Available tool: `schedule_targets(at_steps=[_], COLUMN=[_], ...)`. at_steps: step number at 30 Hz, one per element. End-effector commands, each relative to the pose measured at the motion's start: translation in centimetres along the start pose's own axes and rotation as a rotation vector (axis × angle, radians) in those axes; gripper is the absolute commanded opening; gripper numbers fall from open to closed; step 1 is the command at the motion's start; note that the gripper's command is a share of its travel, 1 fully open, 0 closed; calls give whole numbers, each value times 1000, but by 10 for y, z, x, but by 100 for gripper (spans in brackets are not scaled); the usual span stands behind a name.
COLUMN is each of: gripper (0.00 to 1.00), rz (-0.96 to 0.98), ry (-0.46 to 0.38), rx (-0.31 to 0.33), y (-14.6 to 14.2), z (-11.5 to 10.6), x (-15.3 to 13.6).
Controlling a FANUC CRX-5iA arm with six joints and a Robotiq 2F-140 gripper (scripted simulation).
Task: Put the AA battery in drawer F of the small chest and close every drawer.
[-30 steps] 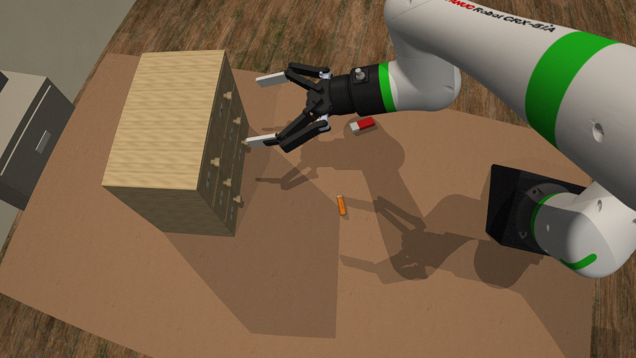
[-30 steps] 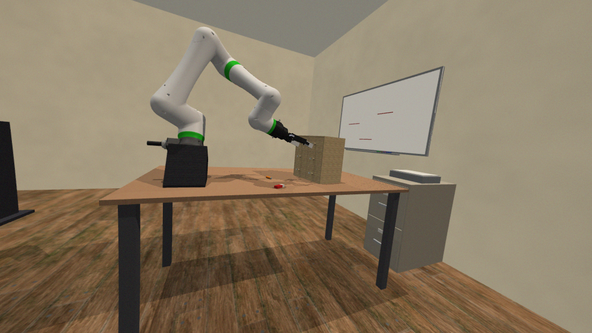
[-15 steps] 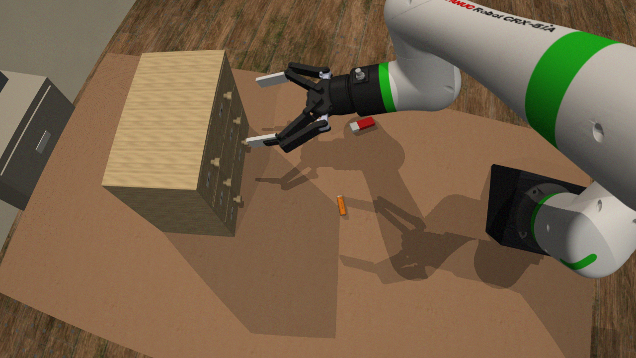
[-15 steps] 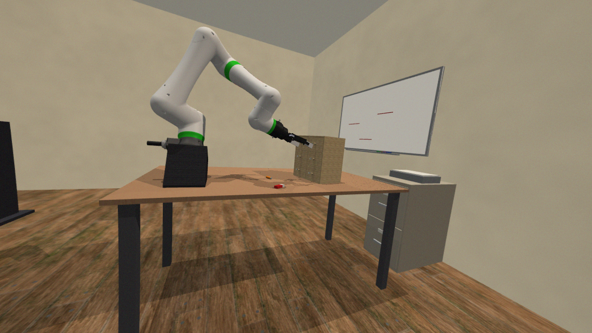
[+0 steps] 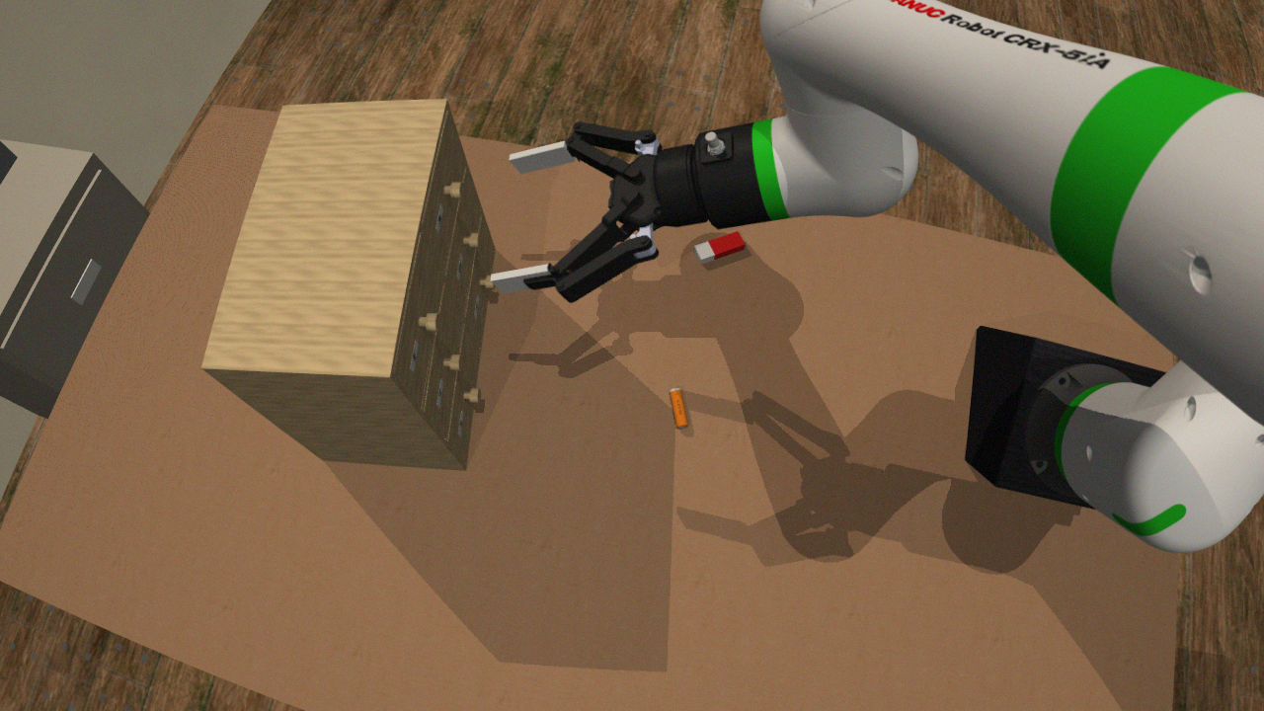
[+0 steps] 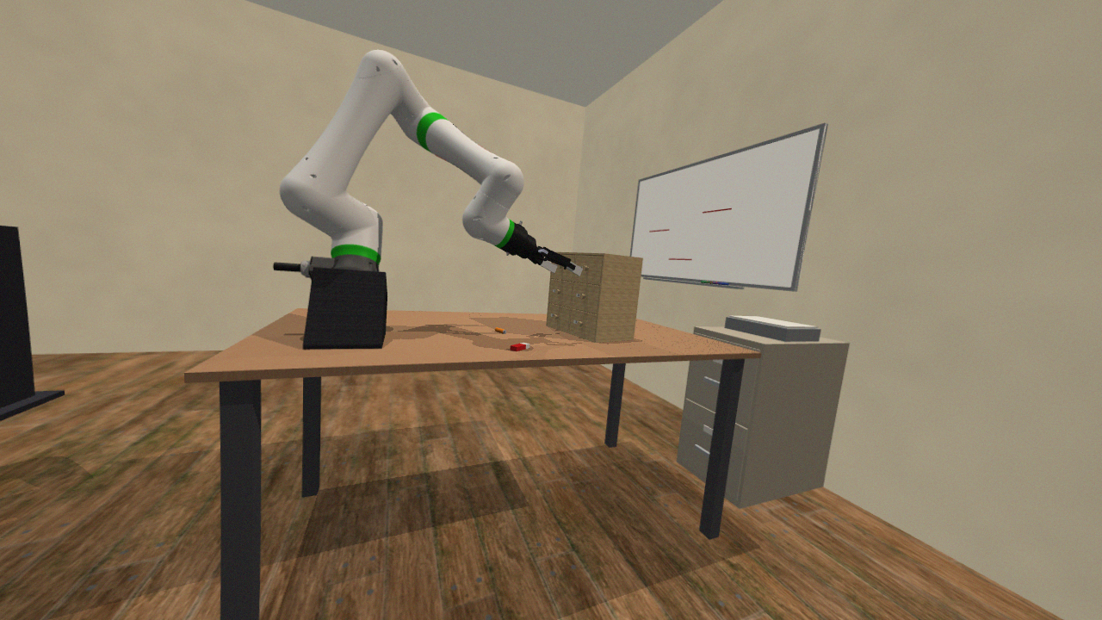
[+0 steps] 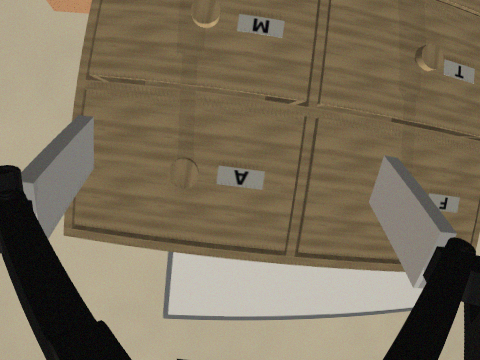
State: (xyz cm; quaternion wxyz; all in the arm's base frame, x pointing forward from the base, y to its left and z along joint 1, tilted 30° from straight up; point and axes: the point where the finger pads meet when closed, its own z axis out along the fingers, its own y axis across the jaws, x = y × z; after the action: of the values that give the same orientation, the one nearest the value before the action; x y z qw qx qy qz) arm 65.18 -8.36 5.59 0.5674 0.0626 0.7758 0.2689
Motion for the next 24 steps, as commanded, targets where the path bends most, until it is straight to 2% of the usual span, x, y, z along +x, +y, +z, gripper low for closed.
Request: schedule_targets(at_steps=[1,9,19,21,24], gripper=[100,100,100,100,100], rz=[0,0,0,0,0], ry=[19,79,243,243,308], rx=[0,1,0,0,0], y=[0,0,0,0,0], z=[-2,-9,-26,-26,-33], x=[-1,-4,-11,-11,-15])
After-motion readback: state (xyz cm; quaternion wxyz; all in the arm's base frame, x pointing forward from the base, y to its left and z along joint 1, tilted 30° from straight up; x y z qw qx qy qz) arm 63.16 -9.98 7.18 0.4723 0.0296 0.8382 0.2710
